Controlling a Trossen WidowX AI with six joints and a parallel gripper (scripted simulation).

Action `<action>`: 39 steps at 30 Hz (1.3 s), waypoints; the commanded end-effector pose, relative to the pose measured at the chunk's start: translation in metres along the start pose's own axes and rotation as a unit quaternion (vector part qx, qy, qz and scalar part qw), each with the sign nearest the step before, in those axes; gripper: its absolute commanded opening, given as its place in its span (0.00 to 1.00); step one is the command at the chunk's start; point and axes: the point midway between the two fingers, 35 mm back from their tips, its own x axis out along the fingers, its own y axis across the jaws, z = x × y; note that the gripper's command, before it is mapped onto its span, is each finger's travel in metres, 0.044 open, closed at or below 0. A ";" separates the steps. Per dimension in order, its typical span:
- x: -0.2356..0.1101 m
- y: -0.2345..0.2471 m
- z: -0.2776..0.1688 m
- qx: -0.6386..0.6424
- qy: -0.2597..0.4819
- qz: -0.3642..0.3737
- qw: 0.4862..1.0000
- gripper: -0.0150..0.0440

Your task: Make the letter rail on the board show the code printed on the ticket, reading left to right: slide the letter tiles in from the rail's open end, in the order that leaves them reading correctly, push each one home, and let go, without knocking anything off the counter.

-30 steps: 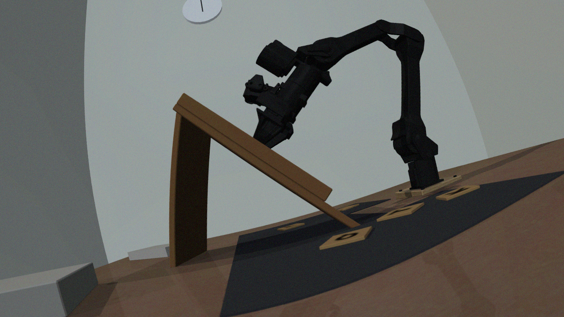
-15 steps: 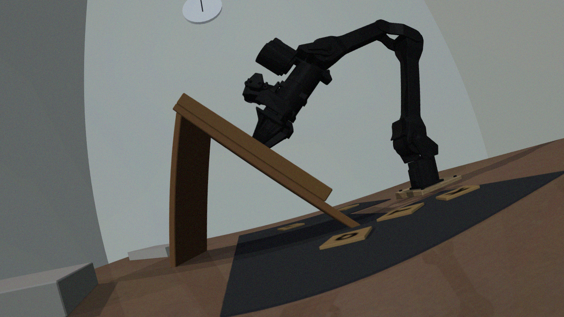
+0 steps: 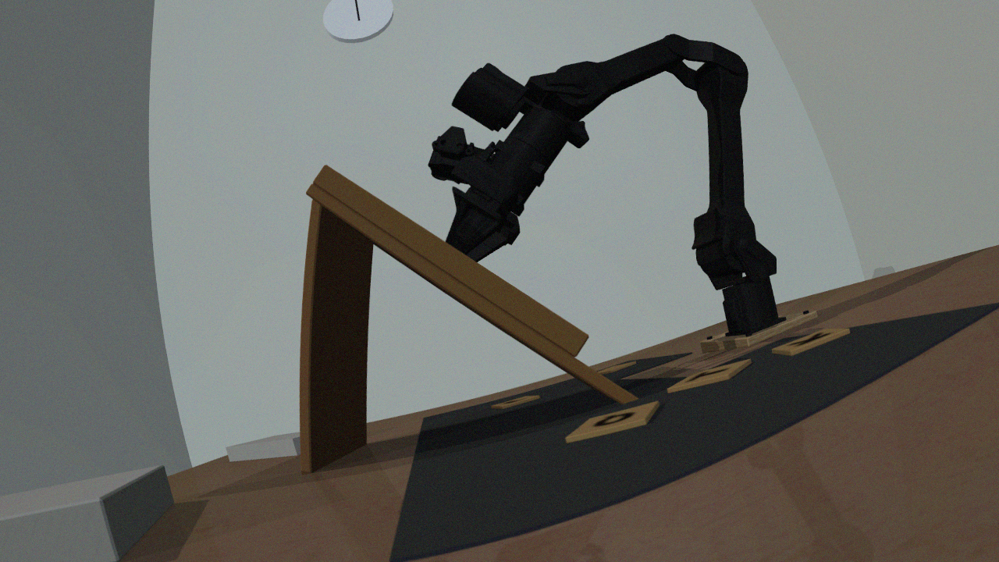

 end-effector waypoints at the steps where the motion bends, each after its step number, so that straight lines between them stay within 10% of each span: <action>1: 0.000 0.002 0.000 0.002 0.001 -0.001 1.000 0.25; 29: 0.000 0.017 0.000 0.002 0.001 -0.001 1.000 0.25; 39: -0.002 0.016 0.000 0.002 0.001 0.000 1.000 0.70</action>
